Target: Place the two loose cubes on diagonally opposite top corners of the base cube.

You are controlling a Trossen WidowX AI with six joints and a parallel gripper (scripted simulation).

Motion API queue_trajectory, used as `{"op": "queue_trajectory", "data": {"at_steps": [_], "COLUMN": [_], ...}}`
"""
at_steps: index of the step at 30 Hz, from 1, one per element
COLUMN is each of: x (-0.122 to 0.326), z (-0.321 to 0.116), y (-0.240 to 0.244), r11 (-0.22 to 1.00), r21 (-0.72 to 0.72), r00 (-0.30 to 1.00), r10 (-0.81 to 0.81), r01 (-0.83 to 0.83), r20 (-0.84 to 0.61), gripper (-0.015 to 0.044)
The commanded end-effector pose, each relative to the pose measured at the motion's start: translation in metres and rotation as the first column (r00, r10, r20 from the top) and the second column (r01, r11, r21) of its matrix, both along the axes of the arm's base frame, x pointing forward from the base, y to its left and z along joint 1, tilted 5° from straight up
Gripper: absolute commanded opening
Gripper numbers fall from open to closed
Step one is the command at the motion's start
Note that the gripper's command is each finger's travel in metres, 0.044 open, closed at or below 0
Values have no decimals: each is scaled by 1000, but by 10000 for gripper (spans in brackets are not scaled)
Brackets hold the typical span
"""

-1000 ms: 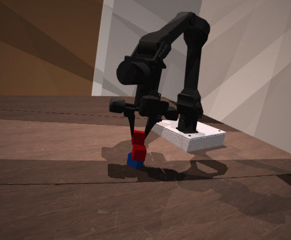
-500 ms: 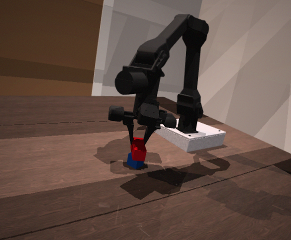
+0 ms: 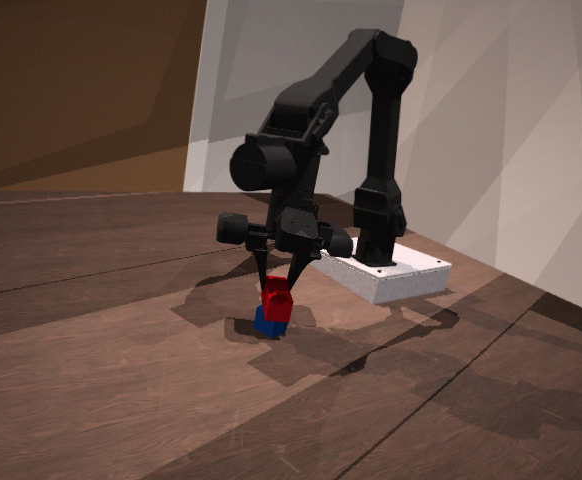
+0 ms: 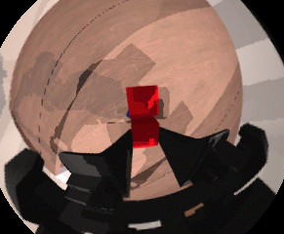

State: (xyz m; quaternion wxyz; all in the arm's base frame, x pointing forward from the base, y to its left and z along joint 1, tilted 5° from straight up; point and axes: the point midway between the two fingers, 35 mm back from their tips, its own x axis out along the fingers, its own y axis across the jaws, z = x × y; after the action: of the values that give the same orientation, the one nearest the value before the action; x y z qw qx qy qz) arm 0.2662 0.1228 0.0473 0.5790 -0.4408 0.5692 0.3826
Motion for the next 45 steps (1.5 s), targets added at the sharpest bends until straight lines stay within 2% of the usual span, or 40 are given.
{"op": "queue_trajectory", "data": {"at_steps": [1, 5, 45], "x": [0, 0, -4], "z": [0, 0, 61], "y": [0, 0, 4], "r11": [1000, 1000, 1000], "r21": [-3, -3, 1], "r00": [1000, 1000, 1000], "r10": [0, 0, 0], "r01": [0, 0, 0], "r20": [2, 2, 0], "gripper": [105, 205, 205]}}
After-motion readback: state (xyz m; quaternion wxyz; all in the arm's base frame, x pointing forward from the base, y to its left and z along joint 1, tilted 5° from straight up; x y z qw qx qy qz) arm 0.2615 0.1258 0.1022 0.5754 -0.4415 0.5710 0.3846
